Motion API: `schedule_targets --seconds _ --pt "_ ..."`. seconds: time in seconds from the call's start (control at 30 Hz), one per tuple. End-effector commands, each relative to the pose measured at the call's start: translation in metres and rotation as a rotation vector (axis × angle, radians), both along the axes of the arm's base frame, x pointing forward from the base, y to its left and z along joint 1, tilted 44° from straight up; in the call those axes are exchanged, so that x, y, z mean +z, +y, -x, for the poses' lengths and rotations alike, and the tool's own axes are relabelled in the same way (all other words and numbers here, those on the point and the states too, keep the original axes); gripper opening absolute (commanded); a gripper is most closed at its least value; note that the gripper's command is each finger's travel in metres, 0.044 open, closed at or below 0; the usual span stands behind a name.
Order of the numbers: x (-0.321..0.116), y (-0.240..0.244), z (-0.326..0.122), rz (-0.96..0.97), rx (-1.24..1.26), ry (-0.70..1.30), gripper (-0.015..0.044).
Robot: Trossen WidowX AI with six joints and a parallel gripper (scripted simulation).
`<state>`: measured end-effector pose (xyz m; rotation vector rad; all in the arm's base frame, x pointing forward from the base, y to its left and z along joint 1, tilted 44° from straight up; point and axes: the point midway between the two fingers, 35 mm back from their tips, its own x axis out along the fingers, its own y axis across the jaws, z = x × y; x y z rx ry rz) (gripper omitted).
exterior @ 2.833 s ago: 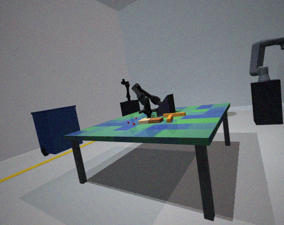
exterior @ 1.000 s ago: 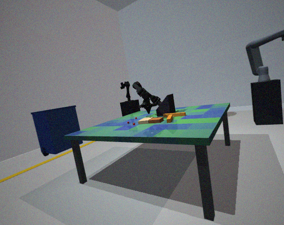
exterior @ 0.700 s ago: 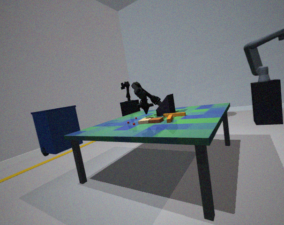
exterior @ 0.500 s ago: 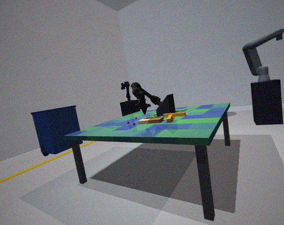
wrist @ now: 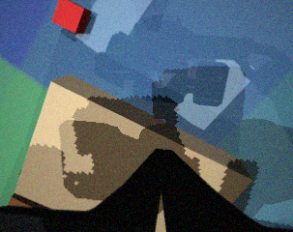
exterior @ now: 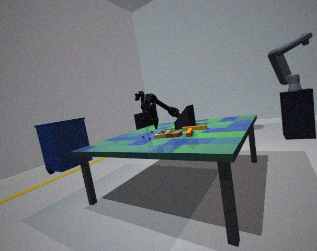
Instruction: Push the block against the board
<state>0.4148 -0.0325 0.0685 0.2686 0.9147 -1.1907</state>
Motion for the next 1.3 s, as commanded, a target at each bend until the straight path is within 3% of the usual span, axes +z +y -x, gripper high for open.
schedule_targets --seconds 0.0,0.27,0.5,0.67,1.27 --pt "0.006 -0.007 -0.015 -0.007 -0.117 -0.107 0.0000" --pt "0.013 -0.016 -0.033 -0.022 -0.287 -0.263 0.0000" --pt "0.011 -0.018 -0.034 -0.022 -0.291 -0.266 0.0000" --pt "-0.026 -0.054 -0.038 -0.020 -0.291 -0.267 0.0000" --pt "-0.038 -0.042 -0.037 -0.022 -0.291 -0.266 0.0000"
